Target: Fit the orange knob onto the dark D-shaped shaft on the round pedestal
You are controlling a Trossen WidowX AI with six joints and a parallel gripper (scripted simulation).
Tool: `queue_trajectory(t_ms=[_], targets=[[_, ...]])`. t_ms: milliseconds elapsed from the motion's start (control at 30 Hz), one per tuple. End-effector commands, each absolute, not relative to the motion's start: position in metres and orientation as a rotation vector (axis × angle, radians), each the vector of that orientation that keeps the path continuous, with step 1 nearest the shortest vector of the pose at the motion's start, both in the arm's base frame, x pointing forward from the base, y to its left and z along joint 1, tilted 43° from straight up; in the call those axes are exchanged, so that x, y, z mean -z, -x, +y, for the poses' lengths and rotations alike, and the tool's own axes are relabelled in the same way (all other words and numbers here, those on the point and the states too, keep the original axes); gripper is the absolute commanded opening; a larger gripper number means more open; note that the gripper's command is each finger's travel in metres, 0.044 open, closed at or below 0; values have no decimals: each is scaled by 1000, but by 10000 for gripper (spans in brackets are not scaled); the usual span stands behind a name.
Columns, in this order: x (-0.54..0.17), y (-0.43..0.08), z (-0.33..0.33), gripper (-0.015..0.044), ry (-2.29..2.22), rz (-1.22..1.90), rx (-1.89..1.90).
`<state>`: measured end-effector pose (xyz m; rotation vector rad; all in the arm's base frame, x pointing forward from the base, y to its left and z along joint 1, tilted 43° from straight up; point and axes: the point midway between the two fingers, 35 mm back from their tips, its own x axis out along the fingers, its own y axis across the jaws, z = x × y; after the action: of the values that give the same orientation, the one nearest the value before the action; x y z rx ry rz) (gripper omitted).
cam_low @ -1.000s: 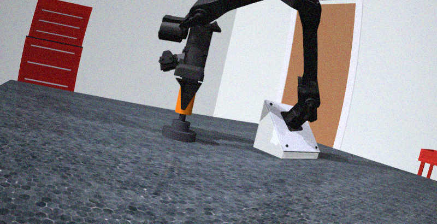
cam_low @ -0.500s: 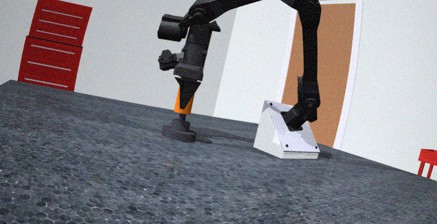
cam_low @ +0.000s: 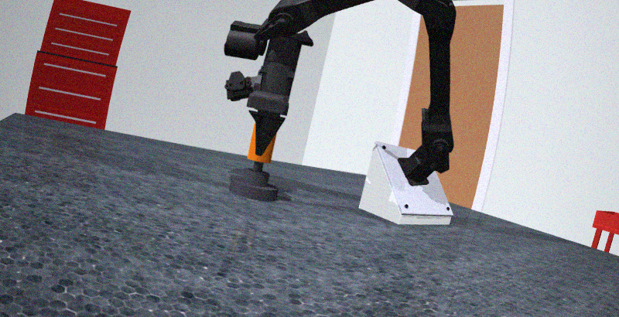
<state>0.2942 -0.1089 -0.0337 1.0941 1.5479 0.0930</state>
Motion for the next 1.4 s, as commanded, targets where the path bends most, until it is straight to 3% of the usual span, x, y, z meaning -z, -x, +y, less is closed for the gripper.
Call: queue_trajectory(t_ms=[0, 1367], targets=[[35, -293, -108, 0, -1098, 1549, -90], [36, -295, -108, 0, -1074, 1543, -113]])
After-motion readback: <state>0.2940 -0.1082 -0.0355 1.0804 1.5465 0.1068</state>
